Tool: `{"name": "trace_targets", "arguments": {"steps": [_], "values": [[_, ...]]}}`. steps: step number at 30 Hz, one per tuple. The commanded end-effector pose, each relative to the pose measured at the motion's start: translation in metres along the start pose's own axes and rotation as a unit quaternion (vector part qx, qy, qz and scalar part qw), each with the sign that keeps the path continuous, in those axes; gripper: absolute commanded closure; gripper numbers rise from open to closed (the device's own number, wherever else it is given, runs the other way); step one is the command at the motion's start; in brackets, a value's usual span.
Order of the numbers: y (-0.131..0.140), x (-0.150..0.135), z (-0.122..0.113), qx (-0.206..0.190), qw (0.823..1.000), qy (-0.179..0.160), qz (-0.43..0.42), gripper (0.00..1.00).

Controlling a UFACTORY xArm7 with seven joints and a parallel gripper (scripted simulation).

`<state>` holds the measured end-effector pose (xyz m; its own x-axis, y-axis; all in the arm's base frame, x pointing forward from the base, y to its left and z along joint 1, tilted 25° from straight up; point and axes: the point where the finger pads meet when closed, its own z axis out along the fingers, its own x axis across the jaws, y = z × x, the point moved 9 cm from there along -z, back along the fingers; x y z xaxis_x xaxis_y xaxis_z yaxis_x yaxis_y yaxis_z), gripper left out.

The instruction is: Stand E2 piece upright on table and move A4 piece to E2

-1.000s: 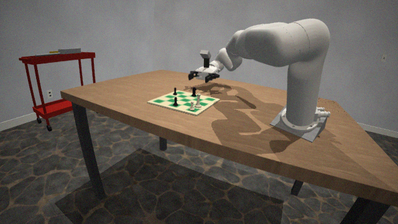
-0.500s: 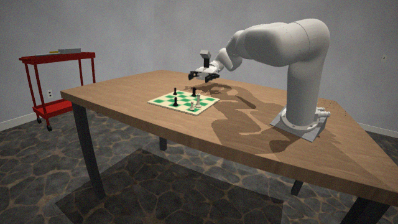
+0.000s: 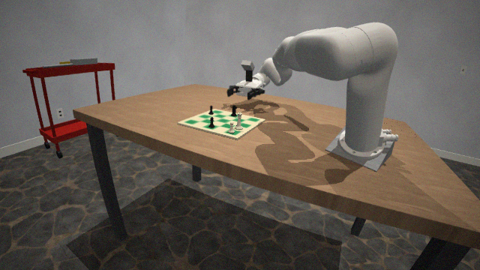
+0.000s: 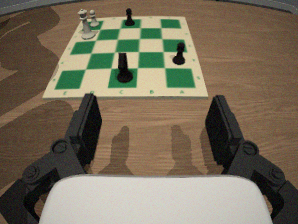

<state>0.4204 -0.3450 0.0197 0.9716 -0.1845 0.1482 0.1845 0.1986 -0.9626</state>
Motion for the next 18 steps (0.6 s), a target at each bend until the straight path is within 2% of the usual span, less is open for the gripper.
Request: {"name": "trace_targets", "arguments": {"steps": [1,12,18], "values": [[-0.002,0.001,-0.001,-0.002,1.000,0.000,-0.002,0.00],[-0.006,0.001,-0.002,-0.002,1.000,0.000,-0.002,0.00],[-0.029,0.001,-0.006,-0.002,1.000,0.000,-0.002,0.00]]}}
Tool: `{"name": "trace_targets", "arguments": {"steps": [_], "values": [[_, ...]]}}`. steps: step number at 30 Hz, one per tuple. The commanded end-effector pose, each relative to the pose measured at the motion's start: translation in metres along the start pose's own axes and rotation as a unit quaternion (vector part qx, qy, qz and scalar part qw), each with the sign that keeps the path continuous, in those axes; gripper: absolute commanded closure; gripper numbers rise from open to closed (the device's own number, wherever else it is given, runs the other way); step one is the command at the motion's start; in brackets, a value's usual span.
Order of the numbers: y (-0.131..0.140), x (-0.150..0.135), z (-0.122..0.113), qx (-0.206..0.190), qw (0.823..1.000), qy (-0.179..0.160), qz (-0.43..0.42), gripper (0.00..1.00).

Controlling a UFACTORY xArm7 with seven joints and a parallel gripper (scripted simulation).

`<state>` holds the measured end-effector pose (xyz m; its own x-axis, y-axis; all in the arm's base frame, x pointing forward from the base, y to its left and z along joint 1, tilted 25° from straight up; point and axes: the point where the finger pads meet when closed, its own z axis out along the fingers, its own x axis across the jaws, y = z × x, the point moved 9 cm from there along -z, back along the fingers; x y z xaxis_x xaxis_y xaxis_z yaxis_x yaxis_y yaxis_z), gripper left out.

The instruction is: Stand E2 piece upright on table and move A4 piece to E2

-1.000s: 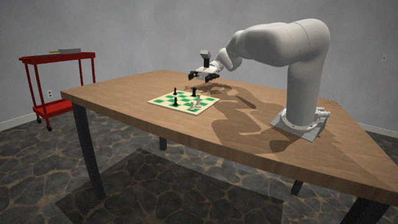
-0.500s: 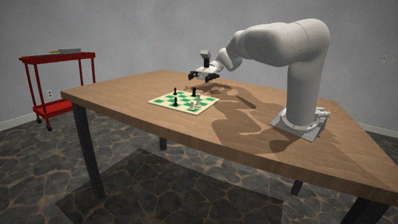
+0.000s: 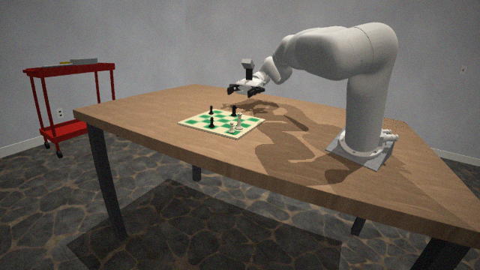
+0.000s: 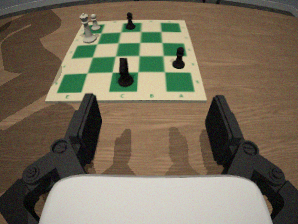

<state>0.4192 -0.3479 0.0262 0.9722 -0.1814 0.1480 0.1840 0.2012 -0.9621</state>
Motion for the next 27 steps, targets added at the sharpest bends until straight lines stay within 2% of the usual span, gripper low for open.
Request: {"name": "trace_targets", "arguments": {"steps": [1,3,8,11,22,27], "values": [[-0.029,0.000,-0.006,-0.003,1.000,0.001,-0.002,0.00],[-0.029,0.000,-0.006,-0.003,1.000,0.001,-0.002,0.00],[-0.067,0.001,-0.014,-0.003,1.000,0.001,-0.002,0.00],[-0.080,0.001,-0.016,-0.003,1.000,0.001,-0.002,0.00],[-0.080,0.002,-0.016,-0.001,1.000,-0.004,-0.002,0.00],[-0.088,0.012,-0.009,-0.017,1.000,-0.005,-0.007,0.00]]}}
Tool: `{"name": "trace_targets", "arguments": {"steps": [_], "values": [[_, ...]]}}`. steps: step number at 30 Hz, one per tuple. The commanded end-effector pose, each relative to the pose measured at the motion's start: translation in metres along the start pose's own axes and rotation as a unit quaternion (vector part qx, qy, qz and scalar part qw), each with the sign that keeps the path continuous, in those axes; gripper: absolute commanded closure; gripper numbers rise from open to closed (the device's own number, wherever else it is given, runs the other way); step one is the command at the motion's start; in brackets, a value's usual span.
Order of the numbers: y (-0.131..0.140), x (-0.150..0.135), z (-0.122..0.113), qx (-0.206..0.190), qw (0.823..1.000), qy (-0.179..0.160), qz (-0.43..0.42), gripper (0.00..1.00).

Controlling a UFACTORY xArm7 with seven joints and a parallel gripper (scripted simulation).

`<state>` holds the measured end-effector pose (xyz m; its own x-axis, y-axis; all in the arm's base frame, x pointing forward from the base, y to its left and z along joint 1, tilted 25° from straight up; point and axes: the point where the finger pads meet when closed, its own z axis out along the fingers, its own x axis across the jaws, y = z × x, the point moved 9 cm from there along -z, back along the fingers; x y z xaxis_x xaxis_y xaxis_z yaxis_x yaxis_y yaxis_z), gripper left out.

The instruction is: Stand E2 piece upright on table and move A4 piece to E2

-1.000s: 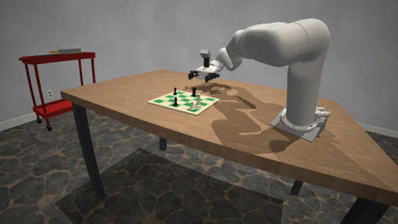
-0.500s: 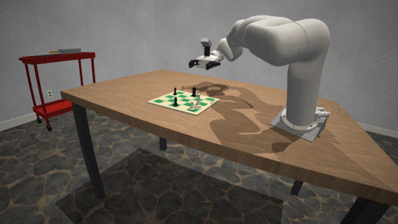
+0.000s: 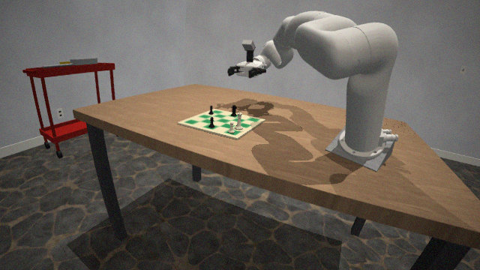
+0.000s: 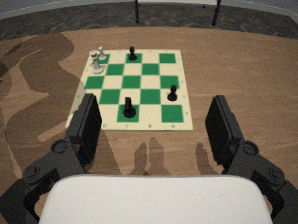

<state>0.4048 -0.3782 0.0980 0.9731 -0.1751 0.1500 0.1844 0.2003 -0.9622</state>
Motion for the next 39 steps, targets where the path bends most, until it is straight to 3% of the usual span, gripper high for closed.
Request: {"name": "trace_targets", "arguments": {"steps": [1,6,10,13,19,20,27,28,30,31,38,39], "values": [[-0.015,0.015,0.010,-0.024,1.000,-0.003,-0.009,0.00],[-0.039,0.039,0.035,-0.070,0.997,-0.010,-0.025,0.00],[-0.039,0.039,0.035,-0.070,0.997,-0.010,-0.025,0.00],[-0.055,0.051,0.054,-0.104,0.994,-0.017,-0.037,0.00],[-0.063,0.056,0.066,-0.124,0.991,-0.022,-0.045,0.00],[-0.072,0.061,0.079,-0.146,0.987,-0.028,-0.054,0.00],[-0.082,0.064,0.093,-0.169,0.983,-0.035,-0.063,0.00],[-0.091,0.065,0.108,-0.193,0.977,-0.043,-0.074,0.00],[-0.091,0.065,0.108,-0.193,0.977,-0.043,-0.074,0.00],[-0.100,0.065,0.123,-0.219,0.971,-0.052,-0.086,0.00],[-0.108,0.063,0.139,-0.245,0.962,-0.062,-0.099,0.00],[-0.116,0.060,0.155,-0.272,0.953,-0.073,-0.112,0.00]]}}
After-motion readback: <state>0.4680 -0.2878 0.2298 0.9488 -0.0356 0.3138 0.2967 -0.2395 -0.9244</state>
